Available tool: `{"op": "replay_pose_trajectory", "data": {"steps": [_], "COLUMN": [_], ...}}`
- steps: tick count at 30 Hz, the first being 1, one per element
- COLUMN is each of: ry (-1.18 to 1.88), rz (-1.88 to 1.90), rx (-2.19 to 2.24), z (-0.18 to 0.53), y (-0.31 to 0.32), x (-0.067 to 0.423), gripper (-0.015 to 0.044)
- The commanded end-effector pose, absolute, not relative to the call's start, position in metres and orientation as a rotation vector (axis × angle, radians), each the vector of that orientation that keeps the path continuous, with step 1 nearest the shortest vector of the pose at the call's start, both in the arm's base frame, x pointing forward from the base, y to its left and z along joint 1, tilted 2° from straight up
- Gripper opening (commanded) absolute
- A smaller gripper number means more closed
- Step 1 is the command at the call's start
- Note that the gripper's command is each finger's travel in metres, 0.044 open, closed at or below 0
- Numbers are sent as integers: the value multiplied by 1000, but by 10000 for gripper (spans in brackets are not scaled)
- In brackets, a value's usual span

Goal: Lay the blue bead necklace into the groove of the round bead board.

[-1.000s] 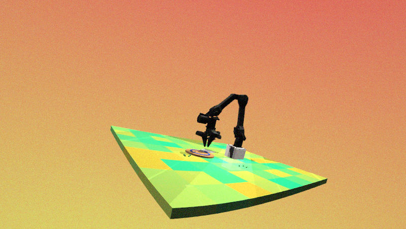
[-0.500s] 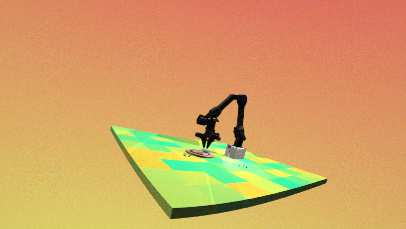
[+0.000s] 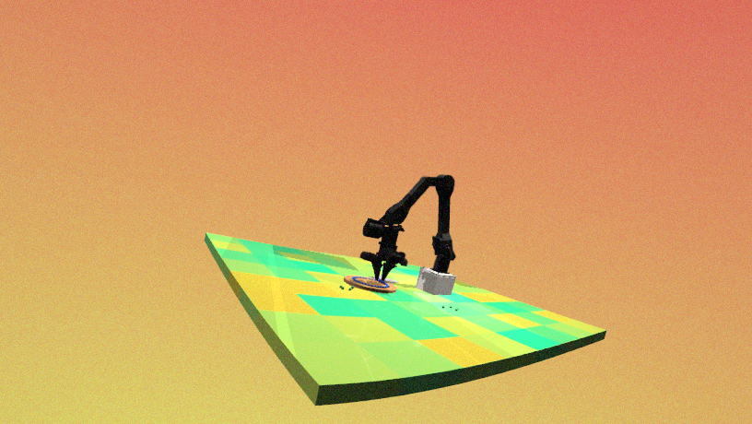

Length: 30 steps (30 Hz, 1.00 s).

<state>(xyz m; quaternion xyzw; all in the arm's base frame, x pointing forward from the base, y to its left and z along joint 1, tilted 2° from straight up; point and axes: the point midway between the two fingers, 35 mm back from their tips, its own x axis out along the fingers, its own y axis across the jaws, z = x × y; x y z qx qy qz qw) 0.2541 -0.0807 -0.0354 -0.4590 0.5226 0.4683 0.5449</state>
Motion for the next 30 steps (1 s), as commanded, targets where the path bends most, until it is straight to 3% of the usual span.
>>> {"op": "replay_pose_trajectory", "data": {"steps": [1, 2, 7, 30], "ry": [1242, 1242, 1240, 1240], "rz": [1116, 1116, 1112, 1112], "rx": [-1092, -1092, -1088, -1088], "z": [-40, -40, -37, -37], "y": [-80, -80, -80, -80], "x": [253, 253, 254, 254], "gripper": [120, 120, 0, 0]}}
